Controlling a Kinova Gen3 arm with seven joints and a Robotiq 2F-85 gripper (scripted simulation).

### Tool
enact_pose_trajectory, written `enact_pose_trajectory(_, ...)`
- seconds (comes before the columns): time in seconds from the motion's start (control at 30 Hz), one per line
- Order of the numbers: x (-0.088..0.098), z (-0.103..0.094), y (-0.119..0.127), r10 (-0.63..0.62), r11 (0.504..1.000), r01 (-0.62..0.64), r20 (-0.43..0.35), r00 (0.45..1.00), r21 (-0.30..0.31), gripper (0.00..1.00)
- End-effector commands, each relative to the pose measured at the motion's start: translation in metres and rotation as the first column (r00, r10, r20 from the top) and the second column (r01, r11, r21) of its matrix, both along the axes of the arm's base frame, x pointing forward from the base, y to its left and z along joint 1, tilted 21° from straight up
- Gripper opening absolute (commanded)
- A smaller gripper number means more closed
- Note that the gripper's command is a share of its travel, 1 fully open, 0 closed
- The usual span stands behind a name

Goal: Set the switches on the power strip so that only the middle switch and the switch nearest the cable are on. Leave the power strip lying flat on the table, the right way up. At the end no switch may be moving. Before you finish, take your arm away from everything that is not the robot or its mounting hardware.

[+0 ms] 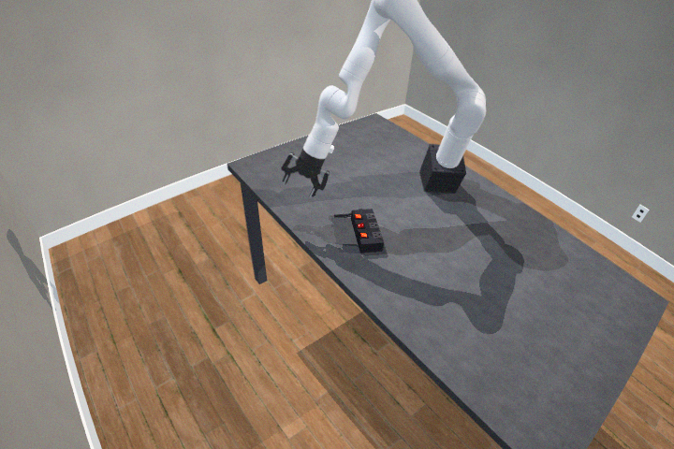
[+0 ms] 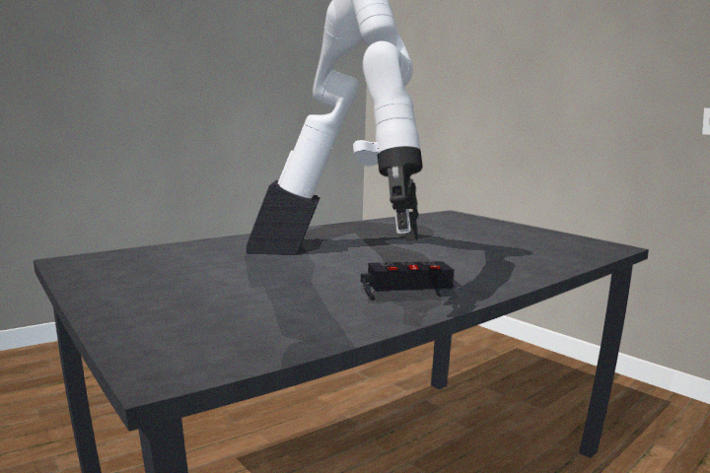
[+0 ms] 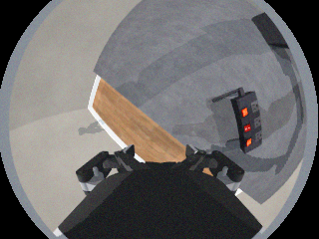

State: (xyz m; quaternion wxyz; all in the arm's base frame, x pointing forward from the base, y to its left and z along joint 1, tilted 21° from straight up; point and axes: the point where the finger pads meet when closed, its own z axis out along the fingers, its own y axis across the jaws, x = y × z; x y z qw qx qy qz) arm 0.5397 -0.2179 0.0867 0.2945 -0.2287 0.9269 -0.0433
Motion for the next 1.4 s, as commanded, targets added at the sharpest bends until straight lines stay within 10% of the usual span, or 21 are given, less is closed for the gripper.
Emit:
enact_pose_trajectory(0.0, 0.001, 0.003, 0.001, -0.009, 1.0, 0.009, 0.001, 1.0, 0.005, 1.0)
enact_pose_trajectory(1.37, -0.03, 0.006, 0.079, -0.073, 0.986, 0.097, -0.168, 0.983, 0.139, 1.0)
